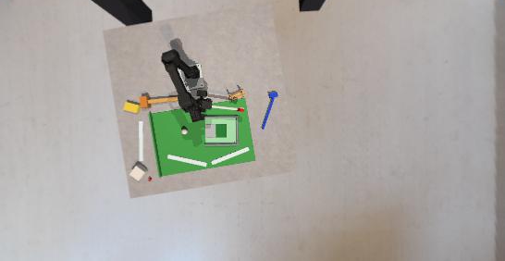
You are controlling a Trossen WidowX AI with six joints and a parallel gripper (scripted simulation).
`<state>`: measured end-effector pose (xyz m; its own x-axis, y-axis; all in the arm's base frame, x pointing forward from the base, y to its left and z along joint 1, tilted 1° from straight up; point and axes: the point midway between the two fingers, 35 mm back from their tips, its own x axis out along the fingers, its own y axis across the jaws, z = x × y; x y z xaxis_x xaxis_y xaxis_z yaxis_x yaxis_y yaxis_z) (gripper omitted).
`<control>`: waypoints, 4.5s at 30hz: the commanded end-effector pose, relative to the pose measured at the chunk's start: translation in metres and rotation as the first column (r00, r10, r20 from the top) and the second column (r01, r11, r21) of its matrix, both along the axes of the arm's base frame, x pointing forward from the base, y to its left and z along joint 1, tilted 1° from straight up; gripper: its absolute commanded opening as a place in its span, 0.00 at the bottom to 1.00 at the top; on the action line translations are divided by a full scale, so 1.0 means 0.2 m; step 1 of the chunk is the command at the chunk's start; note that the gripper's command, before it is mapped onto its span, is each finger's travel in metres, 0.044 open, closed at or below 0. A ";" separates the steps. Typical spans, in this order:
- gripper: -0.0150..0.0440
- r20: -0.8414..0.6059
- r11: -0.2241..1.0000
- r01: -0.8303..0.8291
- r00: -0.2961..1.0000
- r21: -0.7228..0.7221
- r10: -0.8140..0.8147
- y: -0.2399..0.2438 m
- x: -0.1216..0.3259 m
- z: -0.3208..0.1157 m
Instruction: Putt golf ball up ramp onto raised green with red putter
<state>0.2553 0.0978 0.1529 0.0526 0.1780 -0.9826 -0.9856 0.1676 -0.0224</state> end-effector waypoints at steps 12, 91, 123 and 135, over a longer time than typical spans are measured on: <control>0.25 -0.013 0.915 0.401 0.916 -0.037 -0.402 -0.37 0.06 0.04; 0.25 -0.016 0.117 0.983 0.116 -0.139 -0.993 -1.25 -0.22 -0.23; 0.25 -0.018 0.114 0.983 0.112 -0.142 -0.994 -1.23 -0.19 -0.23; 0.25 -0.026 0.119 0.983 0.116 -0.137 -0.993 -0.71 -0.20 -0.25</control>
<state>0.2181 -0.0507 0.1034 0.0379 -0.0168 -0.9991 0.0311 0.9994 -0.0156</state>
